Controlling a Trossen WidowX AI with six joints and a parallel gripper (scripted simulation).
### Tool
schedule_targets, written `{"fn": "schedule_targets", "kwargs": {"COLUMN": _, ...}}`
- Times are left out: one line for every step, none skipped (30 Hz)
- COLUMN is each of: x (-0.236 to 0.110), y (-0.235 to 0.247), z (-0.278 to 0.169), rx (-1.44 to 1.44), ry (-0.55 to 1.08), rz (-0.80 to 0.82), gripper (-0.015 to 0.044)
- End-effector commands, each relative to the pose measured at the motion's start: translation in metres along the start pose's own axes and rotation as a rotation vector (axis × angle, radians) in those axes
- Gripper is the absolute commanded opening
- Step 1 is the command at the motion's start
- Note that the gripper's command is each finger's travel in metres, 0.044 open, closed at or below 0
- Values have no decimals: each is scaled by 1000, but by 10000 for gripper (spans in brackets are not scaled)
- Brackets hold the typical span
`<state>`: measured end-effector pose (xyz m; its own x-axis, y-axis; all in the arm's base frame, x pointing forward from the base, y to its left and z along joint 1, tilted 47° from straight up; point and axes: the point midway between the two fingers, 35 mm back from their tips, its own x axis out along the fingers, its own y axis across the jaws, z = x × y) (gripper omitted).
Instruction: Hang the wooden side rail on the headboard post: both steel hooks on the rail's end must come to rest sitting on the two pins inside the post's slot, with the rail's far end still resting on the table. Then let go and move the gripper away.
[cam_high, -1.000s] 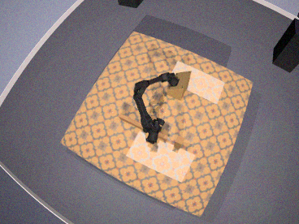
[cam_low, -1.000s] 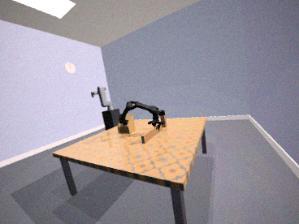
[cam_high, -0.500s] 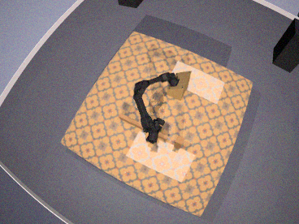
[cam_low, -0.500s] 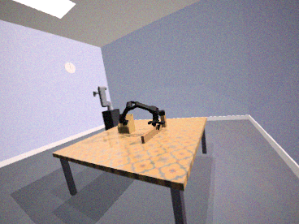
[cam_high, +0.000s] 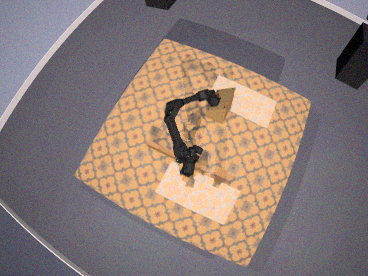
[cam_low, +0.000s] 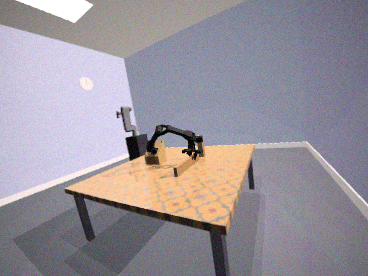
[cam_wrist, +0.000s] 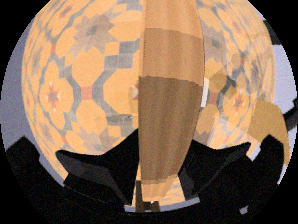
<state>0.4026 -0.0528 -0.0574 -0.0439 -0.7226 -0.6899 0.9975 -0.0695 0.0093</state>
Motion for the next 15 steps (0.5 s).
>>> {"fn": "schedule_targets", "kwargs": {"x": -9, "y": 3, "z": -2, "rx": 4, "ry": 0, "rz": 20, "gripper": 0}}
{"fn": "schedule_targets", "kwargs": {"x": -9, "y": 3, "z": -2, "rx": 4, "ry": 0, "rz": 20, "gripper": 0}}
{"fn": "schedule_targets", "kwargs": {"x": -9, "y": 3, "z": -2, "rx": 4, "ry": 0, "rz": 20, "gripper": 0}}
{"fn": "schedule_targets", "kwargs": {"x": -9, "y": 3, "z": -2, "rx": 4, "ry": 0, "rz": 20, "gripper": 0}}
{"fn": "schedule_targets", "kwargs": {"x": -9, "y": 3, "z": -2, "rx": 4, "ry": 0, "rz": 20, "gripper": 0}}
{"fn": "schedule_targets", "kwargs": {"x": -10, "y": 3, "z": -2, "rx": 4, "ry": 0, "rz": 20, "gripper": 0}}
{"fn": "schedule_targets", "kwargs": {"x": -10, "y": 3, "z": -2, "rx": 4, "ry": 0, "rz": 20, "gripper": 0}}
{"fn": "schedule_targets", "kwargs": {"x": -10, "y": 3, "z": -2, "rx": 4, "ry": 0, "rz": 20, "gripper": 0}}
{"fn": "schedule_targets", "kwargs": {"x": -10, "y": 3, "z": -2, "rx": 4, "ry": 0, "rz": 20, "gripper": 0}}
{"fn": "schedule_targets", "kwargs": {"x": -10, "y": 3, "z": -2, "rx": 4, "ry": 0, "rz": 20, "gripper": 0}}
{"fn": "schedule_targets", "kwargs": {"x": -10, "y": 3, "z": -2, "rx": 4, "ry": 0, "rz": 20, "gripper": 0}}
{"fn": "schedule_targets", "kwargs": {"x": -11, "y": 3, "z": -2, "rx": 4, "ry": 0, "rz": 20, "gripper": 0}}
{"fn": "schedule_targets", "kwargs": {"x": -11, "y": 3, "z": -2, "rx": 4, "ry": 0, "rz": 20, "gripper": 0}}
{"fn": "schedule_targets", "kwargs": {"x": -11, "y": 3, "z": -2, "rx": 4, "ry": 0, "rz": 20, "gripper": 0}}
{"fn": "schedule_targets", "kwargs": {"x": -11, "y": 3, "z": -2, "rx": 4, "ry": 0, "rz": 20, "gripper": 0}}
